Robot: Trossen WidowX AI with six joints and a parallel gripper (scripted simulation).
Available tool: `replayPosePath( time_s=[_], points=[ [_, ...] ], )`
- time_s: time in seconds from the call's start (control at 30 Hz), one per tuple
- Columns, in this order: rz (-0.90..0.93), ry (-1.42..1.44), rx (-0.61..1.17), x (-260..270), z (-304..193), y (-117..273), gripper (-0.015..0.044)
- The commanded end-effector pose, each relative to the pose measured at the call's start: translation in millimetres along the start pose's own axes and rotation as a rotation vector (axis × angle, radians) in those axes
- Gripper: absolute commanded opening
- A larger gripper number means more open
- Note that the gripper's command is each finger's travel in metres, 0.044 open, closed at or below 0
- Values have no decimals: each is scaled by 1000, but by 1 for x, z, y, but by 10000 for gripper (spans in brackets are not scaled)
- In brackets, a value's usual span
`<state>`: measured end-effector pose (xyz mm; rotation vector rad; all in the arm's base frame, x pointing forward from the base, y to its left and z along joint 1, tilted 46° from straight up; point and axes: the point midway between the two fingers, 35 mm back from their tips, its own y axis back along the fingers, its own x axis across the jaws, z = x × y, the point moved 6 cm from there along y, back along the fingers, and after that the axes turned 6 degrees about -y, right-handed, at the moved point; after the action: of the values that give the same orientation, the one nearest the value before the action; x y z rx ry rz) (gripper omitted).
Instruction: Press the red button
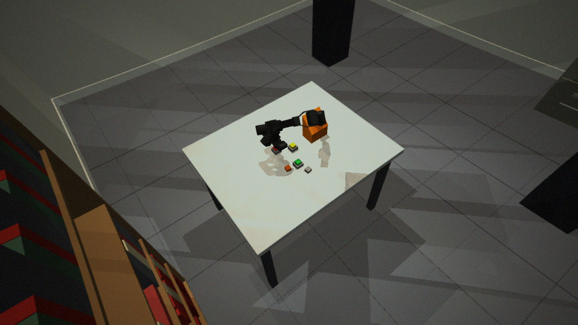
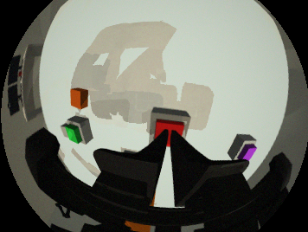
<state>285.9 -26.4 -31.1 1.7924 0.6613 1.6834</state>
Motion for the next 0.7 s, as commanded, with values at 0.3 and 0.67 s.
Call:
replayPosePath(
  time_s=[0.3, 0.67],
  points=[
    [6, -11, 12, 0, -3, -4, 20],
    [4, -11, 12, -1, -2, 31, 20]
  ],
)
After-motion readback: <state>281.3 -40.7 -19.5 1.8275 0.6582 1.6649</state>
